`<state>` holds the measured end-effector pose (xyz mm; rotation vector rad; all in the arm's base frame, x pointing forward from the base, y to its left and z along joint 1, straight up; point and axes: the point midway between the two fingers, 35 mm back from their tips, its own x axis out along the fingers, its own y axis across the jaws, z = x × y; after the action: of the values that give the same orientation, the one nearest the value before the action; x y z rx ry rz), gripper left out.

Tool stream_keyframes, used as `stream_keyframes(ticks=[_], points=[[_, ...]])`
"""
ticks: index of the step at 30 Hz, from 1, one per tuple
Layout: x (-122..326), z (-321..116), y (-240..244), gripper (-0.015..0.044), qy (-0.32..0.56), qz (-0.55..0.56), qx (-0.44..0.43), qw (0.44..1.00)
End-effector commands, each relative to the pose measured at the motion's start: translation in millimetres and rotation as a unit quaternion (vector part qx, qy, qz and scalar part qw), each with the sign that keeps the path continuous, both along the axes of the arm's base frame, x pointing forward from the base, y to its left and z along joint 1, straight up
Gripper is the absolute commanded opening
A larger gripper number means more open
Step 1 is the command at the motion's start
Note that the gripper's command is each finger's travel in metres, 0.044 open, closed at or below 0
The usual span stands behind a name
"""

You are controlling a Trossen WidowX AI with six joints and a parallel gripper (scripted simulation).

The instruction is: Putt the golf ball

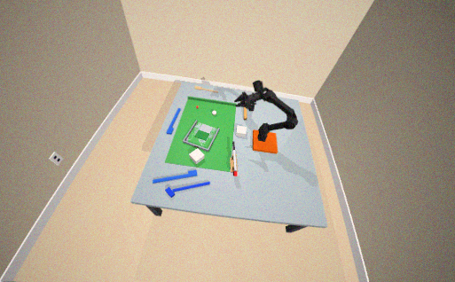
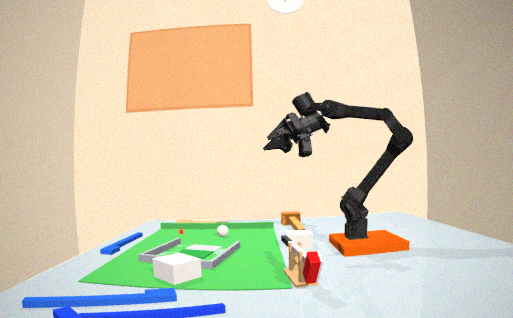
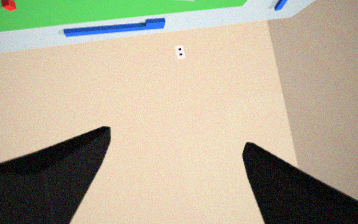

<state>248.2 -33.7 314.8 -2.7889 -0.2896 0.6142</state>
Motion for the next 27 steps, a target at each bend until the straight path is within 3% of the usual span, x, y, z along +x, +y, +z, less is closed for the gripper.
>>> stream_keyframes(ticks=[1,8,12,16,27], points=[[0,-1,0,0.0426,0.0,0.004,-0.007,1.0],[16,-30,20,0.044,-0.025,0.178,-0.258,0.949],[23,-49,35,0.044,-0.056,0.296,-0.398,0.867],[28,-69,52,0.044,-0.099,0.41,-0.514,0.747],[31,-98,79,0.044,-0.17,0.552,-0.615,0.536]])
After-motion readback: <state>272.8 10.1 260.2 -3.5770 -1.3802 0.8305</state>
